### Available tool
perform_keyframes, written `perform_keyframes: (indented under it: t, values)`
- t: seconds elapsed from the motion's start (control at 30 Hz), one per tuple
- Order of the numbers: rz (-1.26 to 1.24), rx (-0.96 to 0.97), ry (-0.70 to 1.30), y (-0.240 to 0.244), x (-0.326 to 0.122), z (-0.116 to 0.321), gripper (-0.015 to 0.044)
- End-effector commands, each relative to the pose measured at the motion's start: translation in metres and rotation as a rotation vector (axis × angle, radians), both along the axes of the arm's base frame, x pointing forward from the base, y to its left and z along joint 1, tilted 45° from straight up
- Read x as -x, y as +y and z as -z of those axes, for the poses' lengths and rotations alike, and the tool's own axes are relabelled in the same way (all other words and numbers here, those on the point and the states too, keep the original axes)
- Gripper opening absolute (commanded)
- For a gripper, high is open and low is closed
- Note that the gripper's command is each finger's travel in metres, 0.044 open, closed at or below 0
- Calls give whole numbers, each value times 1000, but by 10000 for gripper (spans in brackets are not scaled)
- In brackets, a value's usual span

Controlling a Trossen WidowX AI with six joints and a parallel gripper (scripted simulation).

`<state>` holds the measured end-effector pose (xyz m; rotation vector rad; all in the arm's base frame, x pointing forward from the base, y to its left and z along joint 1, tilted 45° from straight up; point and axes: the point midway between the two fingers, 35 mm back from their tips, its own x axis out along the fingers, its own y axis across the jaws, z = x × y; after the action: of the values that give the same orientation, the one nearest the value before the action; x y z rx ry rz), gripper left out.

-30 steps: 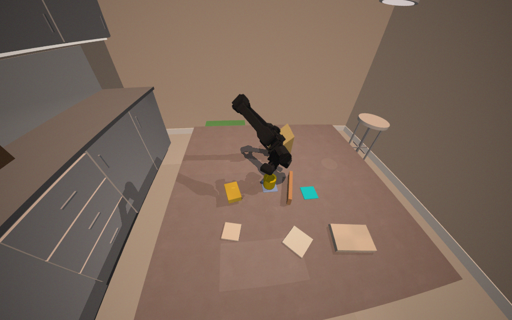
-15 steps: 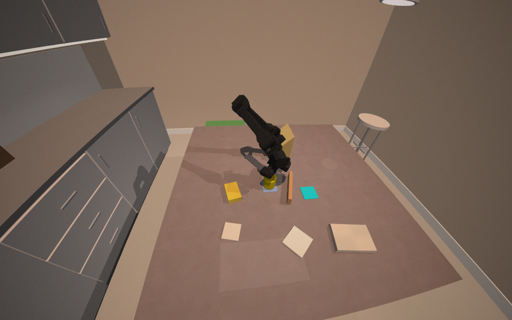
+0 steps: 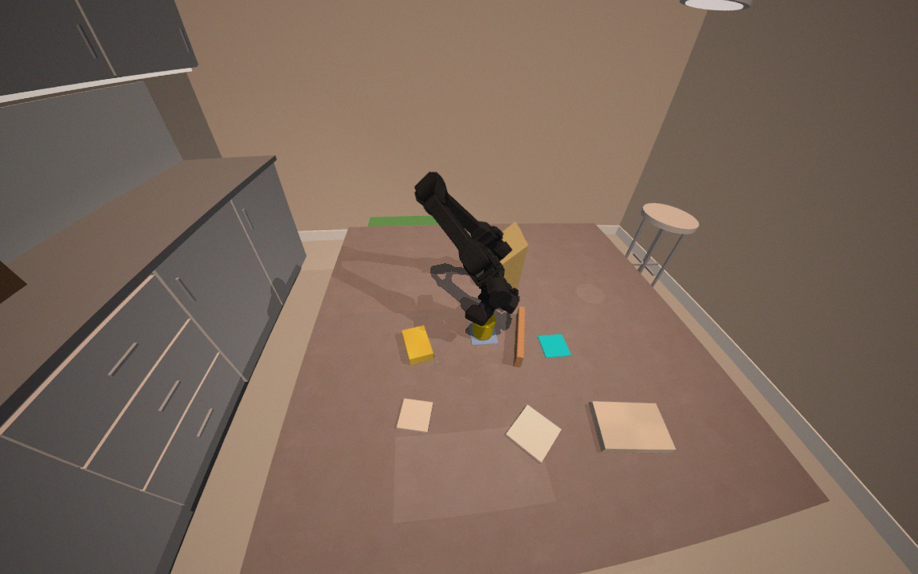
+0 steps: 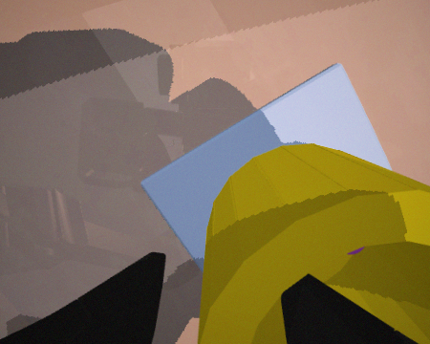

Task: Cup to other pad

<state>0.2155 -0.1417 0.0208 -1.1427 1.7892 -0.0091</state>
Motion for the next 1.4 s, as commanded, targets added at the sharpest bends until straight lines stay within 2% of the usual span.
perform_keyframes:
  t: [0.0, 0.1, 0.83, 0.87, 1.37]
  values:
    - [-1, 4, 11, -3, 3, 3, 166]
    - [-1, 4, 11, -3, 3, 3, 166]
    - [1, 0, 3, -2, 1, 2, 20]
    - [1, 0, 3, -2, 1, 2, 0]
    - [0, -7, 6, 26, -6, -22, 0]
